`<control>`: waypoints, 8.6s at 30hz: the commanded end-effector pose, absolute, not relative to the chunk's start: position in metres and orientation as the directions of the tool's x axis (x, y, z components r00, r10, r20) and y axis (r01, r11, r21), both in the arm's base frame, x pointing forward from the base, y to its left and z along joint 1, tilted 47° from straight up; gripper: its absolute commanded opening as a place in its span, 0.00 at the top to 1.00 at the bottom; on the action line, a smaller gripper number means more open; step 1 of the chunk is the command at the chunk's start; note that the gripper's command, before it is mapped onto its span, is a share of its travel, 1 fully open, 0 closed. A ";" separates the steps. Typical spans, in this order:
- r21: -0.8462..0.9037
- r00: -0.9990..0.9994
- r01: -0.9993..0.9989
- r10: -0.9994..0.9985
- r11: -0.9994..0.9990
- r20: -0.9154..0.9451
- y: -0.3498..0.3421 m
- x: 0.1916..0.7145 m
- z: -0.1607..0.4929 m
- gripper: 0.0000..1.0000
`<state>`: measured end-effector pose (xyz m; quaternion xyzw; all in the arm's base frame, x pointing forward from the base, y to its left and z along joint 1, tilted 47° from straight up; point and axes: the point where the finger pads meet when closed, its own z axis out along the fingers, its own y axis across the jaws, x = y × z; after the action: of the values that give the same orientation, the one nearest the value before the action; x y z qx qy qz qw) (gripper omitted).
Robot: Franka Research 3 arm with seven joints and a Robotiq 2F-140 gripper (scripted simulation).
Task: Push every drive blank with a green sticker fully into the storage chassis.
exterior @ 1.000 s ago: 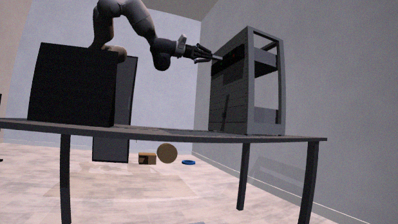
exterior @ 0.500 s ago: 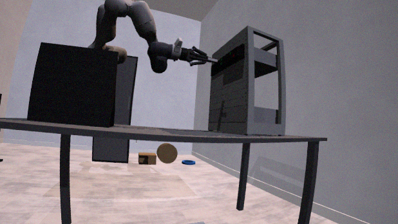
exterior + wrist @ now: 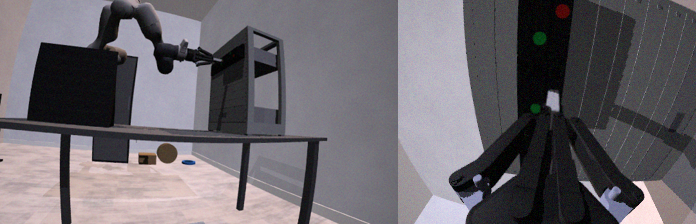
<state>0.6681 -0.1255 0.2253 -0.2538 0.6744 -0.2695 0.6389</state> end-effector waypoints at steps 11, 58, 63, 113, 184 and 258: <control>-0.682 -0.054 -0.003 -0.681 0.731 -0.730 -0.124 0.670 0.225 1.00; -0.682 -0.054 -0.003 -0.681 0.731 -0.730 -0.123 0.671 0.225 1.00; -0.682 -0.054 -0.003 -0.681 0.731 -0.730 -0.123 0.671 0.225 1.00; -0.682 -0.054 -0.003 -0.681 0.731 -0.730 -0.123 0.691 0.224 1.00; -0.682 -0.054 -0.003 -0.681 0.731 -0.730 -0.119 0.710 0.222 1.00; -0.682 -0.054 -0.003 -0.681 0.731 -0.730 -0.117 0.679 0.223 1.00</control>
<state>0.6926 -0.1141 0.2227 -0.2545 0.6756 -0.2608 0.6410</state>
